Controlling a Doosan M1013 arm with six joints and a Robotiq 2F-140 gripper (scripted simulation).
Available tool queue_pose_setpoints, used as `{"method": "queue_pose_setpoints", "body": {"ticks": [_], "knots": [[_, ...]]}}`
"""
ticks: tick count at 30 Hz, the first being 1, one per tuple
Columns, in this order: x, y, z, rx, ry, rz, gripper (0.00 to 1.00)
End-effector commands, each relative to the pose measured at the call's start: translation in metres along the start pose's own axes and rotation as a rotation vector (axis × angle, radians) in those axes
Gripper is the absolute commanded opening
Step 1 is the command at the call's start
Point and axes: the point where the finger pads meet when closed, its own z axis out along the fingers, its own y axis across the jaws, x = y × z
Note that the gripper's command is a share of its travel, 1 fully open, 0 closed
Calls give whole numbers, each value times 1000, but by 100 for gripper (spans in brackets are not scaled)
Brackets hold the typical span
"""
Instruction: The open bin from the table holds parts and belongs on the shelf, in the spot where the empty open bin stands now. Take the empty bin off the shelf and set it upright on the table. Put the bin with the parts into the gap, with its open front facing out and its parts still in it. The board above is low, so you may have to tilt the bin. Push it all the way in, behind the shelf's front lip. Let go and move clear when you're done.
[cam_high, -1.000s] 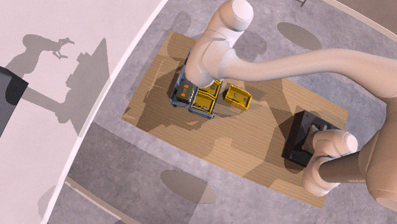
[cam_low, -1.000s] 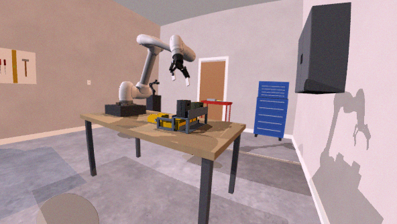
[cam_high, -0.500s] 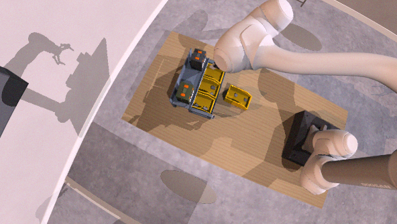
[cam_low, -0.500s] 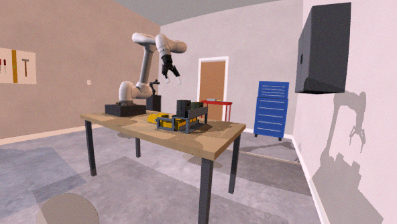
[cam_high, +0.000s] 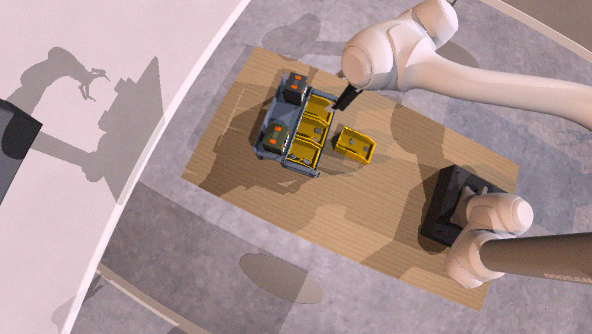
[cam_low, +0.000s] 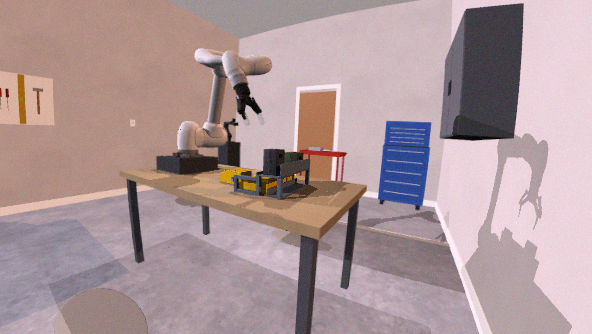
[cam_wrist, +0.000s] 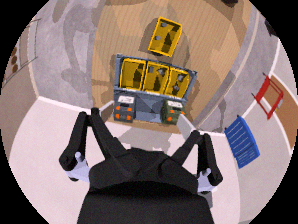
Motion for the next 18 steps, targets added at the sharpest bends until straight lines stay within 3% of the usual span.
{"method": "queue_pose_setpoints", "body": {"ticks": [1, 10, 18], "knots": [[4, 3, -5, -17, -4, 0, 100], [8, 2, 2, -17, -4, 0, 100], [26, -2, 43, -17, -4, 0, 100]]}}
